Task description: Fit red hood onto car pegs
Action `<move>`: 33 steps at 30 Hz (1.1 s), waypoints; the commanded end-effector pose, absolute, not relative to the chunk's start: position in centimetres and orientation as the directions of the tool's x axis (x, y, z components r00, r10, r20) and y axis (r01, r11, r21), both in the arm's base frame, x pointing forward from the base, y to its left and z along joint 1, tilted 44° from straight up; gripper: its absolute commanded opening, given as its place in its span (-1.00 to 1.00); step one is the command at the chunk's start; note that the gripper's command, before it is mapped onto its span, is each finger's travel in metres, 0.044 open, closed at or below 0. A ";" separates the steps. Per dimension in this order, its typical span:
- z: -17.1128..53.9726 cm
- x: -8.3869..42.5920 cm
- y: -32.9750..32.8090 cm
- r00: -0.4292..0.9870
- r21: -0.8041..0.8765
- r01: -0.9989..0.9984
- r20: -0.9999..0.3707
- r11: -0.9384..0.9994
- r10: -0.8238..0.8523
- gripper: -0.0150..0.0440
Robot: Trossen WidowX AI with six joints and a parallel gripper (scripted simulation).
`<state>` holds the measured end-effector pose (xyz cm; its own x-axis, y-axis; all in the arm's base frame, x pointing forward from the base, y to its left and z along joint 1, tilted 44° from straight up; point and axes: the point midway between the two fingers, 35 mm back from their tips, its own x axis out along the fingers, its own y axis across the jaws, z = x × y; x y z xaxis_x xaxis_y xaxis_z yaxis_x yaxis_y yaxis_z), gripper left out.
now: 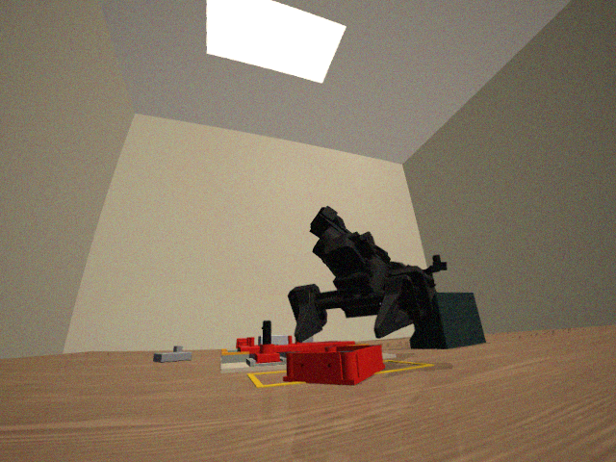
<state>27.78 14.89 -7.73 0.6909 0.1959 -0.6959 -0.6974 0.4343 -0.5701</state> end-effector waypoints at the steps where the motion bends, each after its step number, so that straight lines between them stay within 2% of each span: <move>1: -7.8 27.7 14.8 0.690 -0.571 -0.700 -0.696 0.429 0.199 1.00; 33: -8.9 28.0 13.7 0.690 -0.572 -0.700 -0.696 0.429 0.198 1.00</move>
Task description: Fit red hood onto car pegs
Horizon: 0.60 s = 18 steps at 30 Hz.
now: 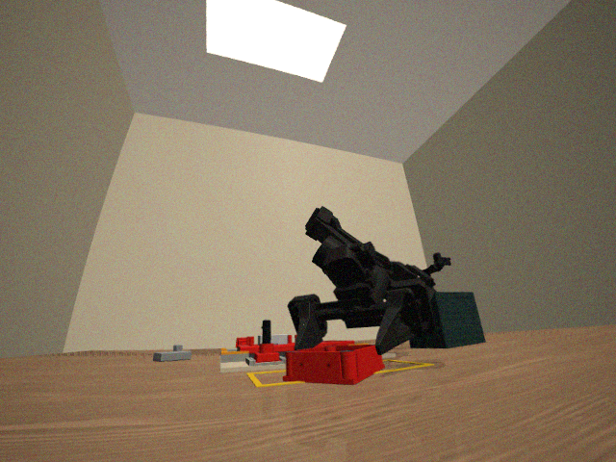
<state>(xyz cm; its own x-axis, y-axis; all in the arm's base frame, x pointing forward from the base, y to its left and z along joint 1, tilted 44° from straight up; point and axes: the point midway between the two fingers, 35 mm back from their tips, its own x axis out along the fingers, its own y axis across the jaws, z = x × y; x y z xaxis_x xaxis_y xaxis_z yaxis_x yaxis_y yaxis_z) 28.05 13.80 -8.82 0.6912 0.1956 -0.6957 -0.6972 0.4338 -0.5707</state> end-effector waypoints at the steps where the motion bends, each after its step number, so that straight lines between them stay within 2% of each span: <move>1: -9.0 28.0 13.7 0.690 -0.572 -0.700 -0.696 0.429 0.198 1.00; 12: -9.4 28.1 13.3 0.691 -0.572 -0.699 -0.696 0.429 0.198 1.00; 16: -9.2 28.1 13.4 0.691 -0.571 -0.697 -0.695 0.434 0.196 0.64; 18: -9.2 28.1 13.4 0.691 -0.571 -0.697 -0.695 0.434 0.196 0.60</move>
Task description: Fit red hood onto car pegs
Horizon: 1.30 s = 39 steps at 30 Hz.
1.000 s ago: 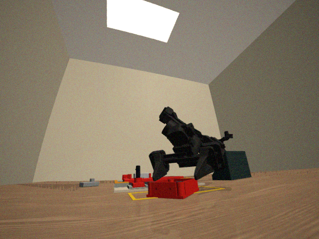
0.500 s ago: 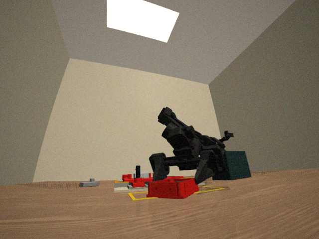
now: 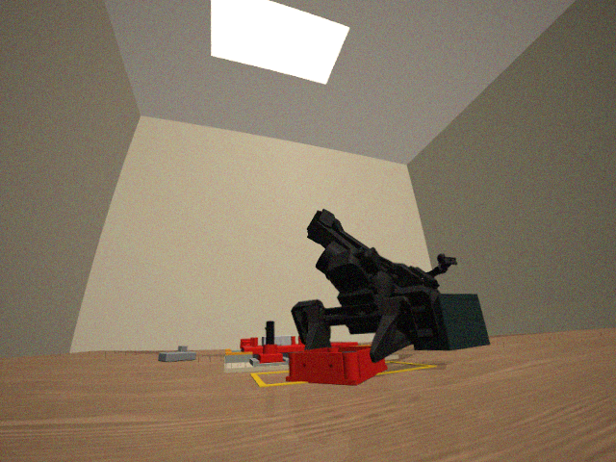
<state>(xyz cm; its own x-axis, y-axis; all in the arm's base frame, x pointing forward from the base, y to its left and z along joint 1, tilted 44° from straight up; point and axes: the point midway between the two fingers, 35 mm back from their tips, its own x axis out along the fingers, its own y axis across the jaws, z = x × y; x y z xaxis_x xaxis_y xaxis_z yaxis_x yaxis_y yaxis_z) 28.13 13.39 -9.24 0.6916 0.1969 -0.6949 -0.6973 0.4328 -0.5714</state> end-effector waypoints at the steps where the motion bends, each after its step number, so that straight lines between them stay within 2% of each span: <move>1: -9.2 28.1 13.4 0.691 -0.571 -0.697 -0.695 0.434 0.196 0.58; 7: -9.2 28.1 13.4 0.691 -0.571 -0.697 -0.695 0.434 0.196 0.44; 17: -8.3 28.1 14.5 0.690 -0.569 -0.698 -0.697 0.434 0.196 -0.45; 18: -8.2 28.1 14.6 0.690 -0.569 -0.698 -0.697 0.434 0.196 -0.49; 39: -5.1 27.3 17.5 0.690 -0.568 -0.698 -0.696 0.435 0.199 -0.49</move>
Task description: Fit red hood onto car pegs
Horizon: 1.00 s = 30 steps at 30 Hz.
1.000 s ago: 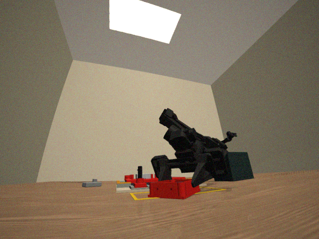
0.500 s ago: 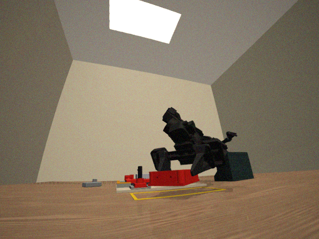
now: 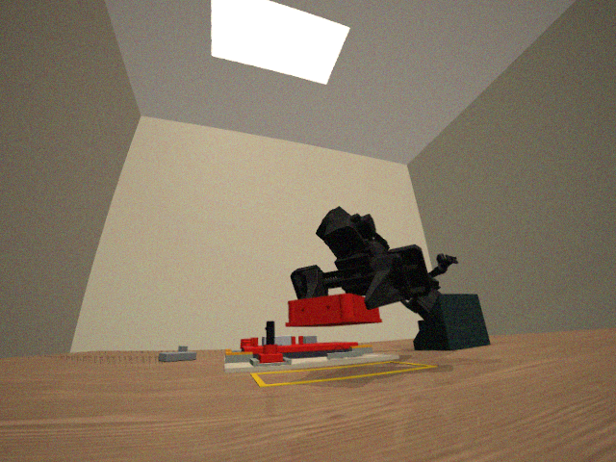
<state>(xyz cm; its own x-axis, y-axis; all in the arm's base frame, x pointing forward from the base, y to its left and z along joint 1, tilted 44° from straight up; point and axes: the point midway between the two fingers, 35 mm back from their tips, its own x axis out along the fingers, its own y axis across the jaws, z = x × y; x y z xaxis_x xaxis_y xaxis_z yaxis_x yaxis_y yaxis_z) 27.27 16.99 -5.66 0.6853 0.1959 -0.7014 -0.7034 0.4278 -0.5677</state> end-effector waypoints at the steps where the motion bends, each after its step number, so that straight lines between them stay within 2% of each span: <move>1: -4.9 27.3 17.6 0.690 -0.569 -0.698 -0.696 0.435 0.199 -0.49; 13: -3.9 26.8 18.4 0.691 -0.562 -0.694 -0.694 0.450 0.200 -0.49; 30: -4.1 26.8 18.3 0.691 -0.400 -0.602 -0.694 0.692 0.200 -0.49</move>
